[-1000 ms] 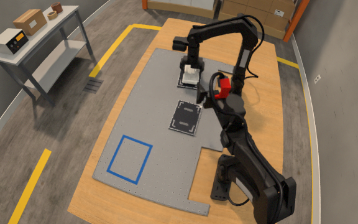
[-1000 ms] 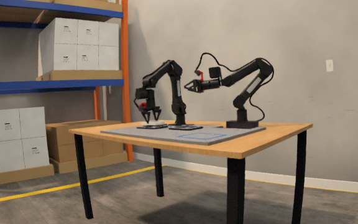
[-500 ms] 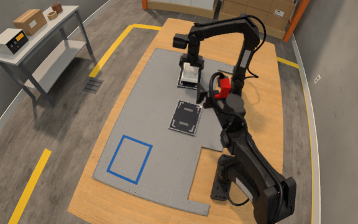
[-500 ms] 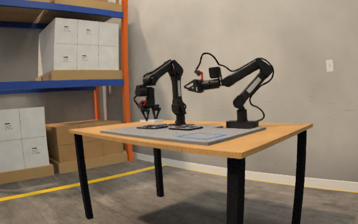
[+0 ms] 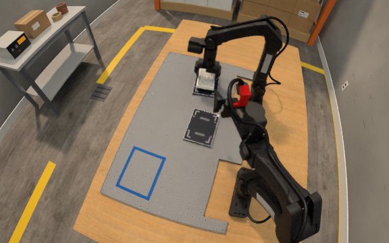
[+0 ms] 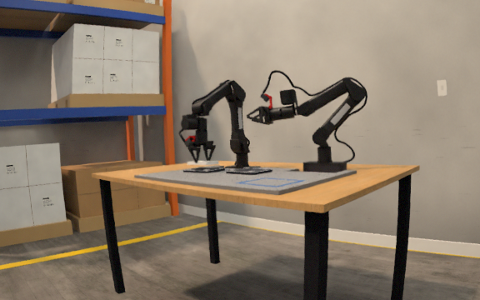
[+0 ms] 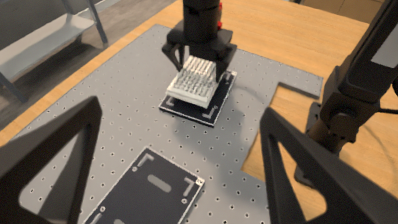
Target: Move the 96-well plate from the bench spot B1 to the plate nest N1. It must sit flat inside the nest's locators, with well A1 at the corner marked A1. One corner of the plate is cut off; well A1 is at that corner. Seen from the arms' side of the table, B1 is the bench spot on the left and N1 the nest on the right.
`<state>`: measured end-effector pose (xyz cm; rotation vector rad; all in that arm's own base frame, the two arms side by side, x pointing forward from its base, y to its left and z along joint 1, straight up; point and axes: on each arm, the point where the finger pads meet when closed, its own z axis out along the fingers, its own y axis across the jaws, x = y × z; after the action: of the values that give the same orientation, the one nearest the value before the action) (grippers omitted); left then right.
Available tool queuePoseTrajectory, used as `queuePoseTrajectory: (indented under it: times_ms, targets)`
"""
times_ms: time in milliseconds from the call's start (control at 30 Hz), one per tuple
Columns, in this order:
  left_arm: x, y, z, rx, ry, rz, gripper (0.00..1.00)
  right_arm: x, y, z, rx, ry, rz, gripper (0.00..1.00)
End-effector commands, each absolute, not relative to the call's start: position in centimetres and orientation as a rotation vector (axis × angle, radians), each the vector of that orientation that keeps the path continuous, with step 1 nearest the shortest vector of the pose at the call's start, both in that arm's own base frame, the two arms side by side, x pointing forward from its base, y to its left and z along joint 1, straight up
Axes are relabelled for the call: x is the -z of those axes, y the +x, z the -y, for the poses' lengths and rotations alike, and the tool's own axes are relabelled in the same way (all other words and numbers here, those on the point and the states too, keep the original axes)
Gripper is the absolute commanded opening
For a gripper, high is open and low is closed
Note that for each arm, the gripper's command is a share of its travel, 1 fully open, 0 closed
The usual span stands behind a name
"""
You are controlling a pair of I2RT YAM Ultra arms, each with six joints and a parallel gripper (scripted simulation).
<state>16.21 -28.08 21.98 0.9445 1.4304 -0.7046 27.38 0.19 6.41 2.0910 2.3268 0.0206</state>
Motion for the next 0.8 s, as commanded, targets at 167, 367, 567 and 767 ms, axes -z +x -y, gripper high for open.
queuePoseTrajectory:
  times_ms: [167, 367, 567, 767]
  targets:
    - [-22.7, 16.1, 28.3, 0.718, 0.938, -1.405, 1.00, -4.0, 27.4, 0.3, 0.003, 2.096, -2.319, 0.78]
    - [-22.7, 16.1, 28.3, 0.718, 0.938, -1.405, 1.00, -3.0, 27.2, 0.3, 0.013, 2.100, -2.324, 0.78]
    - [-22.7, 16.1, 28.3, 0.718, 0.938, -1.405, 1.00, -2.3, 26.7, 0.4, 0.031, 2.110, -2.333, 0.78]
    - [-22.7, 16.1, 28.3, 0.718, 0.938, -1.405, 1.00, -3.5, 27.0, 0.1, 0.020, 2.103, -2.330, 1.00]
